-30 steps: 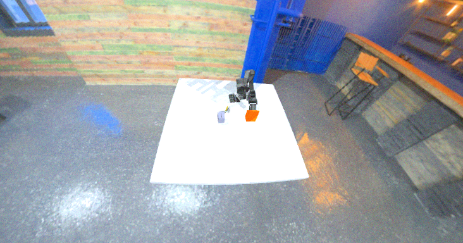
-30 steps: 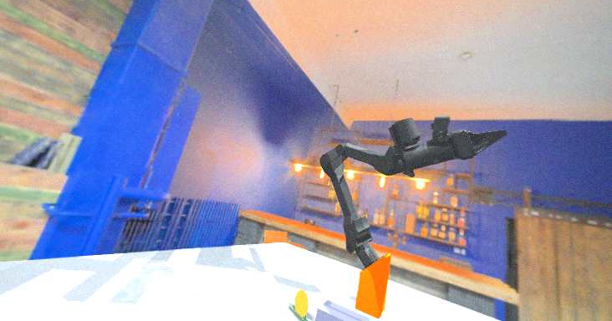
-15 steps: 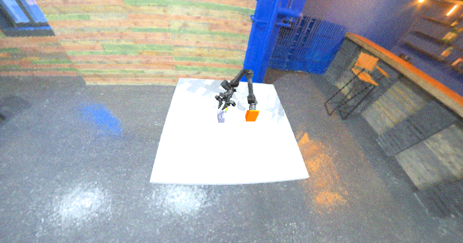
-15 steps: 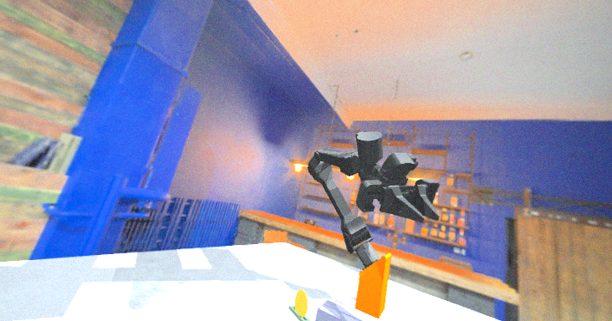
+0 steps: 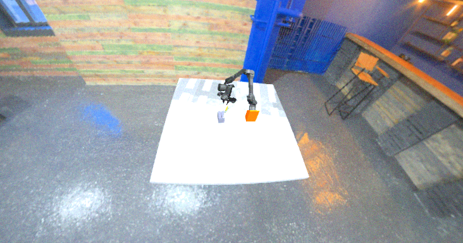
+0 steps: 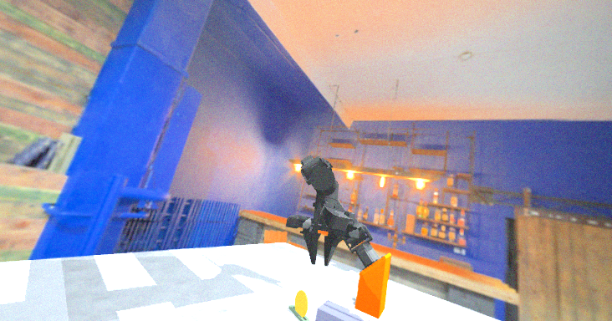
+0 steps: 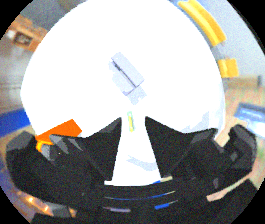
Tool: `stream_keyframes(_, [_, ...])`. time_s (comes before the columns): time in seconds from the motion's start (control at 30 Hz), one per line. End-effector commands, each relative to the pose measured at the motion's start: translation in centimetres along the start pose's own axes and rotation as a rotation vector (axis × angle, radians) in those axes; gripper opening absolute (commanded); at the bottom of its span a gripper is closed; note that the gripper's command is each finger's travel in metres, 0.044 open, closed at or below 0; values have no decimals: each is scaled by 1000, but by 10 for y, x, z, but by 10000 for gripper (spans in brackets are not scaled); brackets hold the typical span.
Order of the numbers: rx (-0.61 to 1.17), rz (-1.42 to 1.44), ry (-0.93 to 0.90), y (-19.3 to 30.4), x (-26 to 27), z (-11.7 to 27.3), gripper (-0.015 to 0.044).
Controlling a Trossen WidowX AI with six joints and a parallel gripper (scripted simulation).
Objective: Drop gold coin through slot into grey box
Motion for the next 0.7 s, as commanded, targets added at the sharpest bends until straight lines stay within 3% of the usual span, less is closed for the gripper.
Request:
stream_keyframes(0.0, [171, 104, -39, 36, 0, -3, 161])
stream_keyframes(0.27, [179, 110, -41, 38, 0, -5, 161])
stream_keyframes(0.4, [180, 110, -41, 42, 3, -36, 161])
stream_keyframes(0.67, [181, 110, -40, 45, 5, -53, 161])
Point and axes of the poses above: the point midway between the two fingers, 35 mm back from their tips, its own z axis back along the fingers, its own x axis across the jaws, y = z × x, the point moved 8 cm from there along z, back along the fingers, and after that the axes turned 6 degrees about z, right-handed, at the moved point
